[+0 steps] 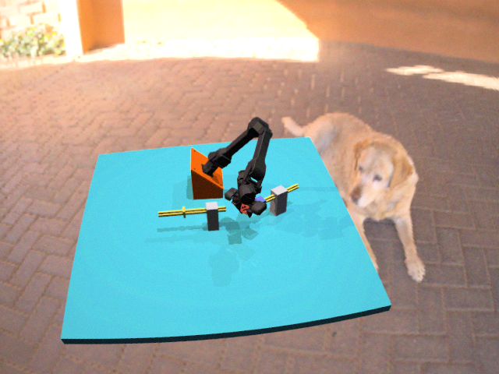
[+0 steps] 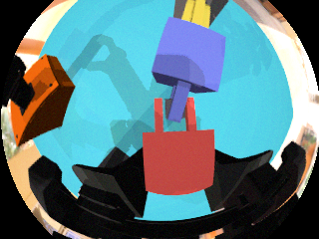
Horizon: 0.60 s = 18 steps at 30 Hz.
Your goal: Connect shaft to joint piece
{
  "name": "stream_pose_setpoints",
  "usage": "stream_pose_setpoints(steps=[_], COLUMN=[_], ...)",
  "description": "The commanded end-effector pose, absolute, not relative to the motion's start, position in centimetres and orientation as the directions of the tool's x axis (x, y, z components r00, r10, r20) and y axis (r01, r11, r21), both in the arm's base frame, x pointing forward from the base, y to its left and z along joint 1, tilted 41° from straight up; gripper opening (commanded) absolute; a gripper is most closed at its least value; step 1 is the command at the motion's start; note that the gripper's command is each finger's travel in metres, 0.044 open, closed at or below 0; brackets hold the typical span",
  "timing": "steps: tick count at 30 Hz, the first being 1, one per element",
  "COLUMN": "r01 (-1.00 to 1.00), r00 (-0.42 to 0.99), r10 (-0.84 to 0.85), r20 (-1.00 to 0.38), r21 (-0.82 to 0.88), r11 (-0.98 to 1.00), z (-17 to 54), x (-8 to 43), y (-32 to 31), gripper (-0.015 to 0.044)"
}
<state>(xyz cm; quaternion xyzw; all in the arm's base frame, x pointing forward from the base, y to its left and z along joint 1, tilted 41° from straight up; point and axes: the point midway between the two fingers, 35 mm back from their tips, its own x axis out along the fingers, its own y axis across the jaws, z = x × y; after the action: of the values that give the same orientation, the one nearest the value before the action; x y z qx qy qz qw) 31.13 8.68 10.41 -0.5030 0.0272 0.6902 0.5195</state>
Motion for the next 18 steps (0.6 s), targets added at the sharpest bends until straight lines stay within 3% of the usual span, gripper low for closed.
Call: stream_pose_setpoints(steps=[1,18], r01=[-0.786,-0.905], r00=[0.029,0.005], r10=[0.711,0.787], r20=[-0.703,-0.617], r21=[-0.456,-0.337], r11=[-0.418,-0.258], z=[10.13,9.28], x=[30.94,30.14], y=[8.63,8.53], gripper=[0.0000,0.0000])
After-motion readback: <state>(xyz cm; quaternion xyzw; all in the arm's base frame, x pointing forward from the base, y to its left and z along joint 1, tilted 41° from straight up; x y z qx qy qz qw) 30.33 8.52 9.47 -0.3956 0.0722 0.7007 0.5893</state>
